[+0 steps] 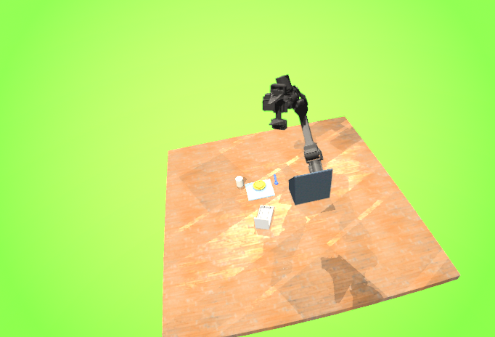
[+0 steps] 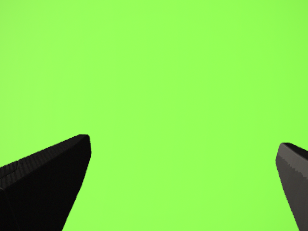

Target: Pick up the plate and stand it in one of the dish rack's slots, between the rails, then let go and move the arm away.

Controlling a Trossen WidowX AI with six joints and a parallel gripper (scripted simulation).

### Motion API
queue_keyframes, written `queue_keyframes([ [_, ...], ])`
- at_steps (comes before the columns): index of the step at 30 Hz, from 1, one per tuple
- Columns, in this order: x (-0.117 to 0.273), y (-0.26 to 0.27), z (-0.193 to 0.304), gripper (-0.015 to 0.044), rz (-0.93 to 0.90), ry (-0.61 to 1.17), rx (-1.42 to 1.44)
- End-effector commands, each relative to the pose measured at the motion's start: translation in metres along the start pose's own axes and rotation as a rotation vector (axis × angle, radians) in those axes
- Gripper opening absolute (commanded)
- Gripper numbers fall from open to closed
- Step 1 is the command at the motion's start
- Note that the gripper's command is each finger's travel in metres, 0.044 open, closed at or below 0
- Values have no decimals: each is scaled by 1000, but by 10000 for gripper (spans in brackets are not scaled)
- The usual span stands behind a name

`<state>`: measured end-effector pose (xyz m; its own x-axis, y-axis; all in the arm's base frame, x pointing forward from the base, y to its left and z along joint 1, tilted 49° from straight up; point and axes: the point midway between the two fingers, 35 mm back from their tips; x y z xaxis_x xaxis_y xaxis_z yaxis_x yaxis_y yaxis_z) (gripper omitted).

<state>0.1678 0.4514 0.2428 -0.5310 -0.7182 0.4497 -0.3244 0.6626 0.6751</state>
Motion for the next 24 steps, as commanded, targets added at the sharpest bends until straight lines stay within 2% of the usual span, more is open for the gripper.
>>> queue_keyframes([
  [1, -7, -34, -20, 400, 102, -40, 44],
  [12, -18, -142, -74, 400, 433, -91, 212],
  [24, 4, -255, -116, 400, 784, -38, 340],
])
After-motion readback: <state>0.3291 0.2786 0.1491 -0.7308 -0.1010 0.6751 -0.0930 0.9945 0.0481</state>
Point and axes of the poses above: the point midway between the two fingers, 35 mm back from their tips, its own x axis back along the fingers, its own y axis across the jaws, z = x × y, and after that the axes turned 12 degrees about x, right-handed
